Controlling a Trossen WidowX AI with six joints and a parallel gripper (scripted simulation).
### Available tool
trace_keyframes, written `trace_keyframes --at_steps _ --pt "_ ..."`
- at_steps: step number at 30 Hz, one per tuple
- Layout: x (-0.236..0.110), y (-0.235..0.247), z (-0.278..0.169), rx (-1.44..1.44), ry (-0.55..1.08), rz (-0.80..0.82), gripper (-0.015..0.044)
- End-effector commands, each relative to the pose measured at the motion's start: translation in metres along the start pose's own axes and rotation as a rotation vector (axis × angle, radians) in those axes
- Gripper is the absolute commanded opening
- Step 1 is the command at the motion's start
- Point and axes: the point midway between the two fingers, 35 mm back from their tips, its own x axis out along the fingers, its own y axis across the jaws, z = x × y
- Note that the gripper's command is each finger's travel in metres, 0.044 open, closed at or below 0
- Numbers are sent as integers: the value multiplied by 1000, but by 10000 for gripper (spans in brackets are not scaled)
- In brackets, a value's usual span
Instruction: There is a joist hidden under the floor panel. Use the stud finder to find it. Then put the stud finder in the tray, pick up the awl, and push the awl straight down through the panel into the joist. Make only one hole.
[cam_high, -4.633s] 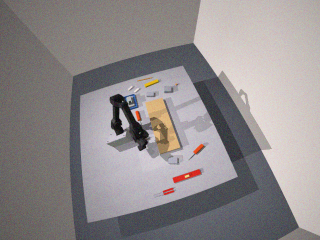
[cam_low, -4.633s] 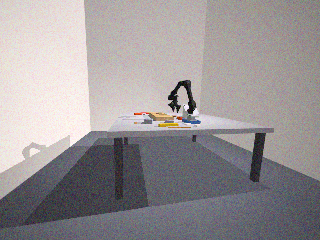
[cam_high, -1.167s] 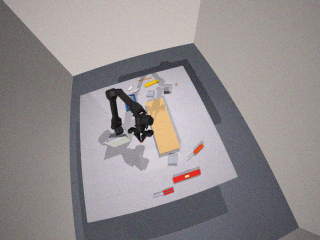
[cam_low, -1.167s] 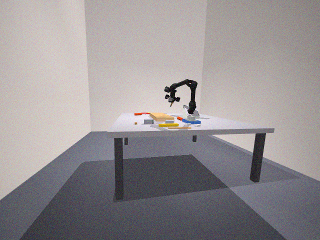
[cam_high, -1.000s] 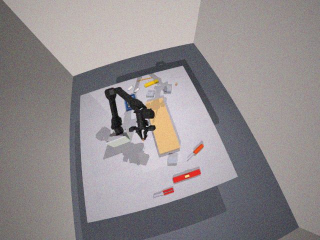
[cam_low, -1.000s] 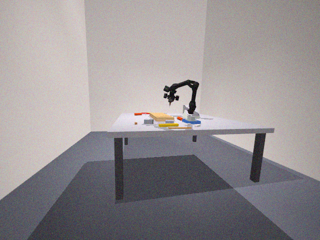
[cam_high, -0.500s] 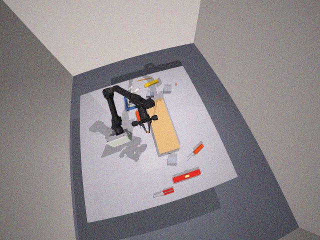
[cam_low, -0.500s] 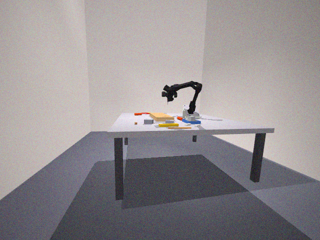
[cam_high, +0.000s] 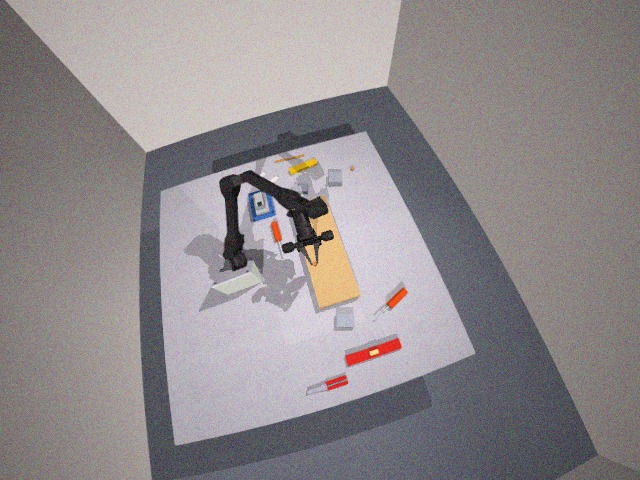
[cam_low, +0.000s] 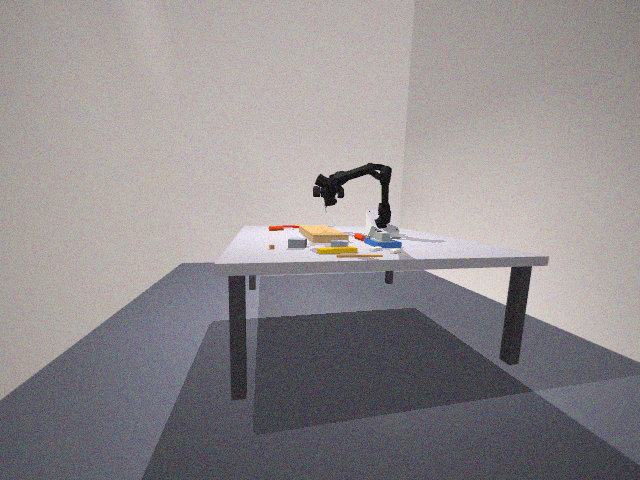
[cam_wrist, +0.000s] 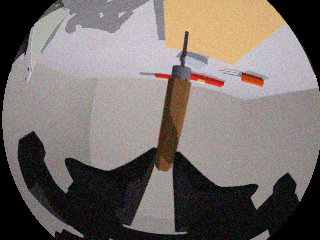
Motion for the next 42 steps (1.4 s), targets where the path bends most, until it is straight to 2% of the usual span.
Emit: trace_keyframes --at_steps 1,10,42 --pt "8 -18 9 -6 8 3 0" --pt "22 -52 30 -15 13 -2 0" --pt "29 -53 61 -15 11 -2 0"
